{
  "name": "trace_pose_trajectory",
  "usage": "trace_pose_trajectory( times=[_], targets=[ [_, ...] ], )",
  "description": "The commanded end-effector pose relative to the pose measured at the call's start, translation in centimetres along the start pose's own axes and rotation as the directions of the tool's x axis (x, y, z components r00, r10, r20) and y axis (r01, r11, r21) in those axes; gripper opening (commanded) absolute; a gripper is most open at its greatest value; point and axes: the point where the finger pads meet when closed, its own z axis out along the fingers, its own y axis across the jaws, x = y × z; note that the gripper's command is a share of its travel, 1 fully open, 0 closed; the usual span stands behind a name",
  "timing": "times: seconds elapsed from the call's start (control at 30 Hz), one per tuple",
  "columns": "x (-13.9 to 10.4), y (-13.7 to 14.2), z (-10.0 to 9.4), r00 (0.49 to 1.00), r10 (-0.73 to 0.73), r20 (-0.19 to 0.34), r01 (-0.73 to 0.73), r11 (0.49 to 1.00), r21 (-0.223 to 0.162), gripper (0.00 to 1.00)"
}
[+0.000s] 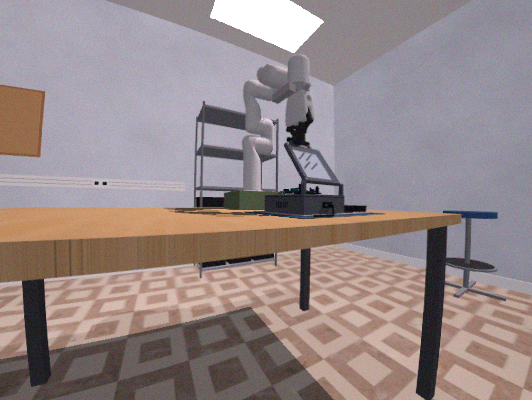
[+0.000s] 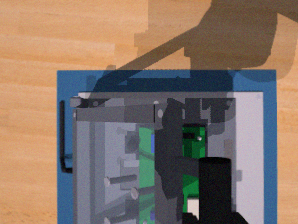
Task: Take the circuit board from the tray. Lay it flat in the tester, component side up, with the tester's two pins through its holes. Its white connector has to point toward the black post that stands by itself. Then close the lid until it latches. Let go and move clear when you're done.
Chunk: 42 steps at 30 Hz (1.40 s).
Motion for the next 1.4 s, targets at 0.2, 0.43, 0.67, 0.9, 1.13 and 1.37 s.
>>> trace_pose_trajectory(
  times=[0.2,0.43,0.67,0.9,1.13,1.37],
  targets=[
    [0.0,1.3,1.0,1.0,0.0,-0.001,0.0,1.0,0.004,0.0],
    [0.0,2.4,2.0,1.0,0.0,-0.001,0.0,1.0,0.004,0.0],
    [0.0,3.3,3.1,1.0,0.0,-0.001,0.0,1.0,0.004,0.0],
    [0.0,4.2,4.2,1.0,0.0,-0.001,0.0,1.0,0.004,0.0],
    [0.0,5.1,5.7,1.0,0.0,-0.001,0.0,1.0,0.004,0.0],
    [0.0,5.6,6.6,1.0,0.0,0.0,0.0,1.0,0.004,0.0]
  ],
)
